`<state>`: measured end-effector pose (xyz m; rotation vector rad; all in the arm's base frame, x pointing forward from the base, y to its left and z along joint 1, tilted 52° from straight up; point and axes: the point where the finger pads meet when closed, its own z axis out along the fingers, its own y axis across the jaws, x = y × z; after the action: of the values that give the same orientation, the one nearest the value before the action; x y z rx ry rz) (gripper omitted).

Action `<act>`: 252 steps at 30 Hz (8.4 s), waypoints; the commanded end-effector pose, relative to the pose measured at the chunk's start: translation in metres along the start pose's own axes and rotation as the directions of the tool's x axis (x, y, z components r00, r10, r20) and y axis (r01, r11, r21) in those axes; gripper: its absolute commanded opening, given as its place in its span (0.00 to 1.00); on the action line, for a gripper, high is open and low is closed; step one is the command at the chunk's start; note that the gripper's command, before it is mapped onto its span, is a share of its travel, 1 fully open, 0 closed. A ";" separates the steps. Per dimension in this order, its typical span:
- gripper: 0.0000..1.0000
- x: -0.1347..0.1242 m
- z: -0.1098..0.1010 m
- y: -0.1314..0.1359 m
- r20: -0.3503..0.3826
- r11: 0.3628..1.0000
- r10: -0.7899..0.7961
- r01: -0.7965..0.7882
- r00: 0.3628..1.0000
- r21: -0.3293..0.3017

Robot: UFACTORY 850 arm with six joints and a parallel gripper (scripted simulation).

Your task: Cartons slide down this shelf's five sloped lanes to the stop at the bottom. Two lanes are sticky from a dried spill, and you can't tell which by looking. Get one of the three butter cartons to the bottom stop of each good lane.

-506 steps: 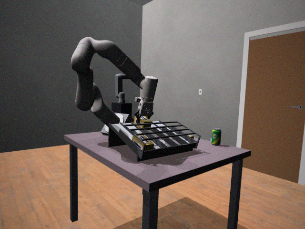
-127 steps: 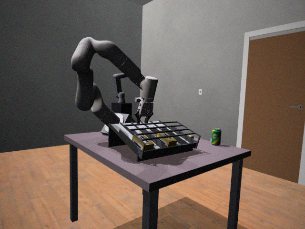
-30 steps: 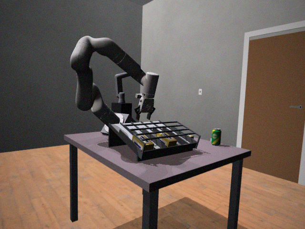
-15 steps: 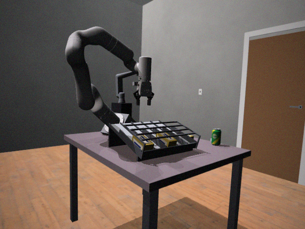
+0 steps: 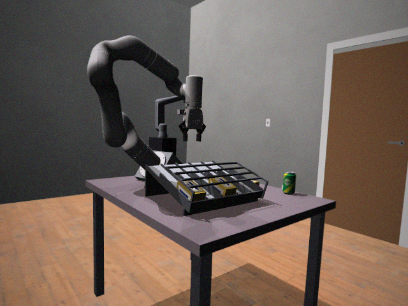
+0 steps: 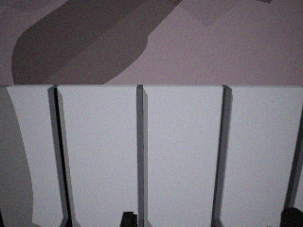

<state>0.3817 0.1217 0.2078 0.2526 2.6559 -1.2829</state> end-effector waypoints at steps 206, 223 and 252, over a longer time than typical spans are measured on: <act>0.00 -0.103 0.155 0.317 0.010 0.997 -0.081 0.081 0.997 -0.012; 0.00 -0.102 -0.007 0.316 0.003 1.000 0.003 -0.003 1.000 -0.001; 0.00 -0.016 -0.006 0.086 -0.018 1.000 0.000 0.001 1.000 0.029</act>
<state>0.4166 0.1778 0.1486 0.2699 2.6544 -1.3286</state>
